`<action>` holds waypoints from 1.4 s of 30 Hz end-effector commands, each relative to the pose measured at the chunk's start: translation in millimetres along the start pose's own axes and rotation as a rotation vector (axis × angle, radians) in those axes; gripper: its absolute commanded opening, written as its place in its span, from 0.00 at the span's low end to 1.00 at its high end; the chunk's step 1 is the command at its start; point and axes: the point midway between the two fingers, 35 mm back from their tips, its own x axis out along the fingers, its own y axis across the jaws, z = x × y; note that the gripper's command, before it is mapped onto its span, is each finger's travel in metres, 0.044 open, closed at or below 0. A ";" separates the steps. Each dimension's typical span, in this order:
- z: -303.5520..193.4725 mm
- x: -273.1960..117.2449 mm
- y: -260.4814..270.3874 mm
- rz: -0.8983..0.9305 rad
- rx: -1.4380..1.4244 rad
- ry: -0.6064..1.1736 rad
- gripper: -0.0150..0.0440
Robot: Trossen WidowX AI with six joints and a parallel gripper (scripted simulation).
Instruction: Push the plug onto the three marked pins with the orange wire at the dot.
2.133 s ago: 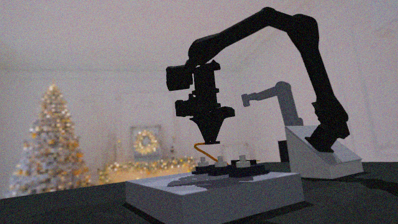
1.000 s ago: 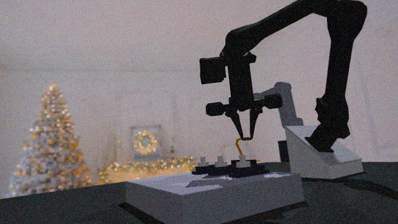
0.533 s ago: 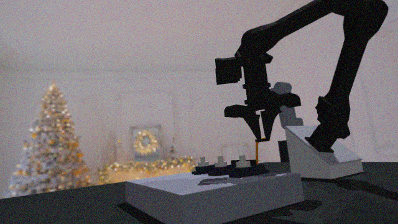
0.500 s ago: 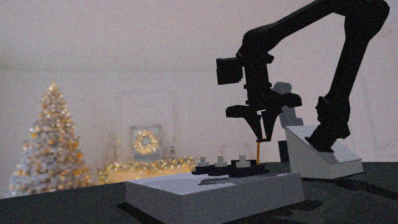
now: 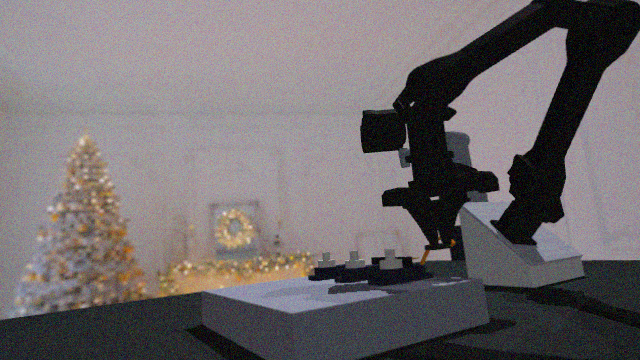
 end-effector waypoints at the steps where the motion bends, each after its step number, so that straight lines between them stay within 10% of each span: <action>1: 1.8 12.2 -1.3 -0.006 0.015 0.002 0.25; 42: -48.9 10.2 -1.7 -0.006 0.013 0.005 0.25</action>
